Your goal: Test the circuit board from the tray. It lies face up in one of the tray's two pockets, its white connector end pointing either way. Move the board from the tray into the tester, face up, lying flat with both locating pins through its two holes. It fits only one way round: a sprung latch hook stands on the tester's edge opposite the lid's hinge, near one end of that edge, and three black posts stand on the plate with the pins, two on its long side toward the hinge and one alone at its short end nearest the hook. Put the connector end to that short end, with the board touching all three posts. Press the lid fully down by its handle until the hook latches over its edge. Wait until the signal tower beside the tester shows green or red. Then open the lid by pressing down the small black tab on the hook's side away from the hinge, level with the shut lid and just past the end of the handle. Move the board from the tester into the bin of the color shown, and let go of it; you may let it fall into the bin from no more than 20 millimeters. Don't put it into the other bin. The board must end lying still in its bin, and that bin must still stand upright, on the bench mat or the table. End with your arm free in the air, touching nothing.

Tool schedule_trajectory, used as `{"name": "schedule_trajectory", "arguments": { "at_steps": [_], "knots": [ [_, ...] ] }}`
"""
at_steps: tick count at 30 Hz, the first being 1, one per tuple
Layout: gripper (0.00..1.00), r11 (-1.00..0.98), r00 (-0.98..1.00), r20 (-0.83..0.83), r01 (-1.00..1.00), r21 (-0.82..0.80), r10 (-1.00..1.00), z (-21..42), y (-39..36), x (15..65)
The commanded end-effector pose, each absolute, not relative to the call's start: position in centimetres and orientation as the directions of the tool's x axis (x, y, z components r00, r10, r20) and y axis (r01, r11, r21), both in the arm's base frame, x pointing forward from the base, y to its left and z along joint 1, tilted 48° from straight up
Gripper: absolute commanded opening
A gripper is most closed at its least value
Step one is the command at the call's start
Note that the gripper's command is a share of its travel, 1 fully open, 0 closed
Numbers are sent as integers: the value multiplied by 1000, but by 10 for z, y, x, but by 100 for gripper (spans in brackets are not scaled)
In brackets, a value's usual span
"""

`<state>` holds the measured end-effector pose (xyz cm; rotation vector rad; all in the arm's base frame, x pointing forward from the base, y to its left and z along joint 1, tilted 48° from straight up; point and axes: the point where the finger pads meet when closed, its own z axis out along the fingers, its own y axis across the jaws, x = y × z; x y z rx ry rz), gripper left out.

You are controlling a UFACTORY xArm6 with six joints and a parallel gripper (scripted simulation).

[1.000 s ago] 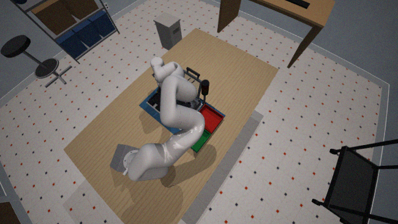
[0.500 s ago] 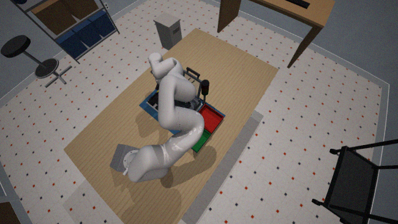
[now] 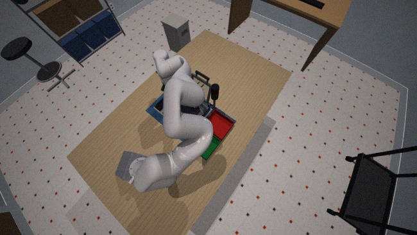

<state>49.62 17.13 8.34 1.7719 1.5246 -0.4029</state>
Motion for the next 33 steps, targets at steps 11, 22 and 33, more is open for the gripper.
{"name": "schedule_trajectory", "arguments": {
  "at_steps": [11,22,33],
  "knots": [
    [79,-8,242,-663,942,335,709,86,174,496],
    [79,-8,242,-663,942,335,709,90,169,493],
    [79,-8,242,-663,942,335,709,117,141,472]
  ]
}}
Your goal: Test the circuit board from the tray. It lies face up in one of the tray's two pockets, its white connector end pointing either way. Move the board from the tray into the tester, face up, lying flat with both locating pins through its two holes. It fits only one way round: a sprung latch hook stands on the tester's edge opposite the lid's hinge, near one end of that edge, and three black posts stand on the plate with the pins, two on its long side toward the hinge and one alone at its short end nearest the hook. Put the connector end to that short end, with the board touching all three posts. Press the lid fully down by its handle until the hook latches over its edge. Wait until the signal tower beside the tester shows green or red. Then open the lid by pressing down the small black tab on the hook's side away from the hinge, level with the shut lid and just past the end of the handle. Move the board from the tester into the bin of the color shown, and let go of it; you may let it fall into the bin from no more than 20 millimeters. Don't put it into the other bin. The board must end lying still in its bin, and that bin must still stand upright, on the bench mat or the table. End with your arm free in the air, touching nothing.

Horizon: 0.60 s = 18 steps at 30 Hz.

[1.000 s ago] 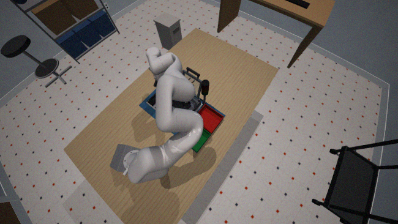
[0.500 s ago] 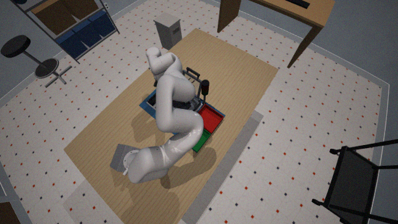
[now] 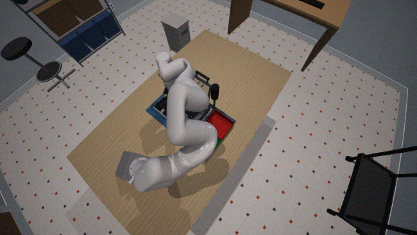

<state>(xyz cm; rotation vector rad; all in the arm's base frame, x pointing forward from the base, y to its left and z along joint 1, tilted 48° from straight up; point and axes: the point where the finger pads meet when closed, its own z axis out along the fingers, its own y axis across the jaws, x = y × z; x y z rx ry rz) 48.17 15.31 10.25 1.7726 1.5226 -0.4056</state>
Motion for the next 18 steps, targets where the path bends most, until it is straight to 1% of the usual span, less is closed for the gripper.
{"name": "schedule_trajectory", "arguments": {
  "at_steps": [1,18],
  "knots": [
    [79,-8,242,-663,942,335,709,121,138,469],
    [79,-8,242,-663,942,335,709,173,83,429]
  ]
}}
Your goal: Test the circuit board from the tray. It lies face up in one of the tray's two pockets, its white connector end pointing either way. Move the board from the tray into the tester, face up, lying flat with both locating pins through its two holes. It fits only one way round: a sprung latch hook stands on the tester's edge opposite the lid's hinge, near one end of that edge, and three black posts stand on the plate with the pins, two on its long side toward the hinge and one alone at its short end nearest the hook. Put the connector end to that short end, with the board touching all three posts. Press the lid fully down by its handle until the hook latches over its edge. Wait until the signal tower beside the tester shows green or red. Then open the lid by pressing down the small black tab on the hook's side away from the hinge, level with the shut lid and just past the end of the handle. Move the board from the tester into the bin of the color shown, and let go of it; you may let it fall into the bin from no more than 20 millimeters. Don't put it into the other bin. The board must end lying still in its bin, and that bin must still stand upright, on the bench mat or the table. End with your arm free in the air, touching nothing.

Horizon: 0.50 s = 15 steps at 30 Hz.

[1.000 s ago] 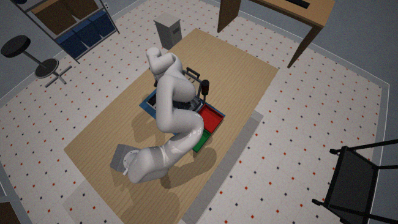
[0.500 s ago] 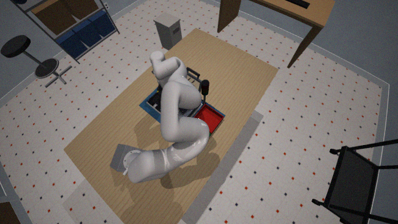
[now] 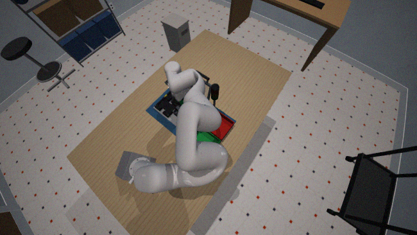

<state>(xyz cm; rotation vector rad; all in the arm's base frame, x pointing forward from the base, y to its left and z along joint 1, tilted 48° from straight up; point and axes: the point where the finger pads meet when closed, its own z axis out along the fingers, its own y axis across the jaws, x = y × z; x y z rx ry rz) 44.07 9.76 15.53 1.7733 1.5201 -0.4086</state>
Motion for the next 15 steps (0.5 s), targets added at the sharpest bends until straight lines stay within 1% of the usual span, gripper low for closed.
{"name": "schedule_trajectory", "arguments": {
  "at_steps": [1,15],
  "knots": [
    [79,-8,242,-663,942,335,709,176,80,426],
    [79,-8,242,-663,942,335,709,192,63,414]
  ]
}}
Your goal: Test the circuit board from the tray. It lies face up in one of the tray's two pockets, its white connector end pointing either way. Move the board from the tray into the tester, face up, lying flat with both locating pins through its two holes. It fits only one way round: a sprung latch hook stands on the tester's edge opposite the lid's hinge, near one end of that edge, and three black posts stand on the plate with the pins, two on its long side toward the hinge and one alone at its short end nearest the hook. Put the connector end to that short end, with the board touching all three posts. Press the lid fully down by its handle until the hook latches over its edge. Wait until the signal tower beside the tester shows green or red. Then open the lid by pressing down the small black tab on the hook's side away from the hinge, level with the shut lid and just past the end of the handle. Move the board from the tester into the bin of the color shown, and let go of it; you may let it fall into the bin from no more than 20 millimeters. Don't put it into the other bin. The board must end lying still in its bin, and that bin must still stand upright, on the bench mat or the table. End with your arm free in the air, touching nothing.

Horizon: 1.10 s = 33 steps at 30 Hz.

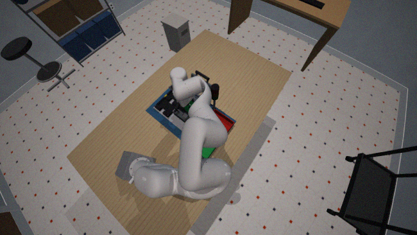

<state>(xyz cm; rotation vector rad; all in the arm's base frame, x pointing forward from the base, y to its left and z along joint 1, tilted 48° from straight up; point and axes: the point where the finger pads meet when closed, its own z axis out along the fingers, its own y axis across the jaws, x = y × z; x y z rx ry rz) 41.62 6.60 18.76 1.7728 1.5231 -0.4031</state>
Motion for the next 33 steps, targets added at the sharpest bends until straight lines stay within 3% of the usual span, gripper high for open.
{"name": "schedule_trajectory", "arguments": {
  "at_steps": [1,33],
  "knots": [
    [79,-8,242,-663,942,335,709,193,63,414],
    [79,-8,242,-663,942,335,709,190,60,414]
  ]
}}
